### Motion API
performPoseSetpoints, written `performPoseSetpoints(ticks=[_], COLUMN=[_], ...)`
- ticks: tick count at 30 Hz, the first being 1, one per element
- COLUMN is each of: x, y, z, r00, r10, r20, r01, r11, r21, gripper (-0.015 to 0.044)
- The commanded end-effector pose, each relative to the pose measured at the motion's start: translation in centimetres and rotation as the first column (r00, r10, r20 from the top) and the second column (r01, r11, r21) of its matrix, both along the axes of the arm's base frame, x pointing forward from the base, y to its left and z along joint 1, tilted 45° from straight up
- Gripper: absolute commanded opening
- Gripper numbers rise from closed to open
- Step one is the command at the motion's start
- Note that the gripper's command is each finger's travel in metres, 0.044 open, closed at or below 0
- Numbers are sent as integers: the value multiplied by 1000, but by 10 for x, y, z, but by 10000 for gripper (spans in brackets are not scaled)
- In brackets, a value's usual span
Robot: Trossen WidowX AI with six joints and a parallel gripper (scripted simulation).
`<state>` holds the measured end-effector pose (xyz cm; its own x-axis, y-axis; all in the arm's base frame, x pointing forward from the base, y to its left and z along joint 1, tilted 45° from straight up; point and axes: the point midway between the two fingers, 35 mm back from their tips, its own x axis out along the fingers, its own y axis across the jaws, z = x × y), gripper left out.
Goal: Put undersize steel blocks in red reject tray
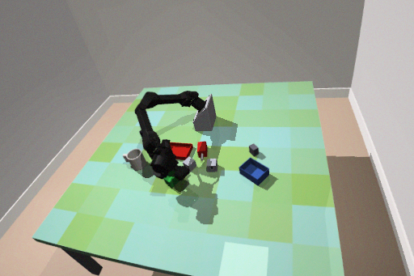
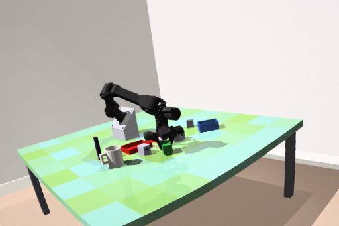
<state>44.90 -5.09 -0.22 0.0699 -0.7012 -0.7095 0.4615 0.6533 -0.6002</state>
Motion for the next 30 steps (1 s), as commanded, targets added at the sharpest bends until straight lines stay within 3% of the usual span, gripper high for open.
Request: performPoseSetpoints(ticks=[1, 30], x=[1, -6], y=[1, 3], z=[-1, -3], r00=[1000, 1000], r10=[12, 20], r20=[0, 9], r01=[-12, -20], r11=[1000, 1000], r21=[-6, -12], gripper=[0, 0])
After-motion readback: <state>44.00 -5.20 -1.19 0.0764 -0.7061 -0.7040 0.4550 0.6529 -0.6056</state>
